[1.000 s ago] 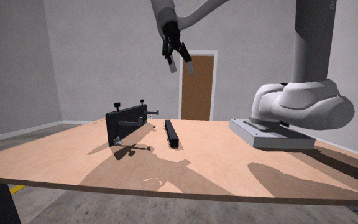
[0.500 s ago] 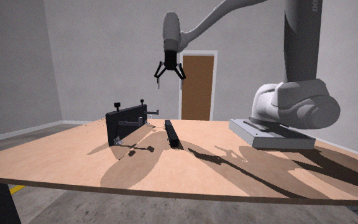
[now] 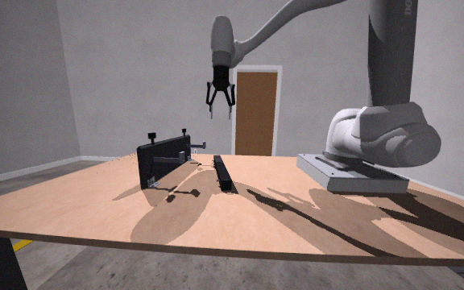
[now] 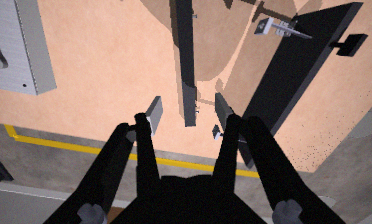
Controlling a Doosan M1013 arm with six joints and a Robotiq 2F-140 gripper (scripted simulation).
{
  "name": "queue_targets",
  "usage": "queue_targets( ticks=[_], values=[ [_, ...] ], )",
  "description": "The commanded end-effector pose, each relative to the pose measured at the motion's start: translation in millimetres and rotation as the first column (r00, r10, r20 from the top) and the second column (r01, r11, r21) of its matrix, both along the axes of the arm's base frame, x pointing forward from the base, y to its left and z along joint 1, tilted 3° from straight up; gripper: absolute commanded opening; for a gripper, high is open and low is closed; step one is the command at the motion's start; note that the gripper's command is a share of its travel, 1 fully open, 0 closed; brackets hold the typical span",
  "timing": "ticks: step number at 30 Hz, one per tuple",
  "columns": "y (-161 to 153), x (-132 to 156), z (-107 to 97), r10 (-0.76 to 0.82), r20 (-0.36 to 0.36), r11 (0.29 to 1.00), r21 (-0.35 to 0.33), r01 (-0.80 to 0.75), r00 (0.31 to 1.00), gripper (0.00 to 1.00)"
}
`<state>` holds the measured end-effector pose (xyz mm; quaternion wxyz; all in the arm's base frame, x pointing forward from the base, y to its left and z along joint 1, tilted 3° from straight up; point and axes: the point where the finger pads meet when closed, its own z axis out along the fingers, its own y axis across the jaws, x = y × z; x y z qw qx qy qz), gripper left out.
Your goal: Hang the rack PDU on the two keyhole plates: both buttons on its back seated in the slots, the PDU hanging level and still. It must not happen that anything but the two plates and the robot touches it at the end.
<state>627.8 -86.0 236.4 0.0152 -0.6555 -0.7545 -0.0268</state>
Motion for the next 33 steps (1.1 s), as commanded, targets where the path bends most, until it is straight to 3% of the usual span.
queue_targets(
  ticks=[1,25,33],
  values=[
    [0.0,0.0,0.1,0.0,0.0,1.0,0.0,0.0,1.0,0.55],
    [0.0,0.0,-0.3,-0.001,-0.001,1.0,0.0,0.001,1.0,0.55],
    [0.6,-0.1,-11.5,-0.006,-0.009,1.0,-0.006,0.006,1.0,0.55]
  ],
)
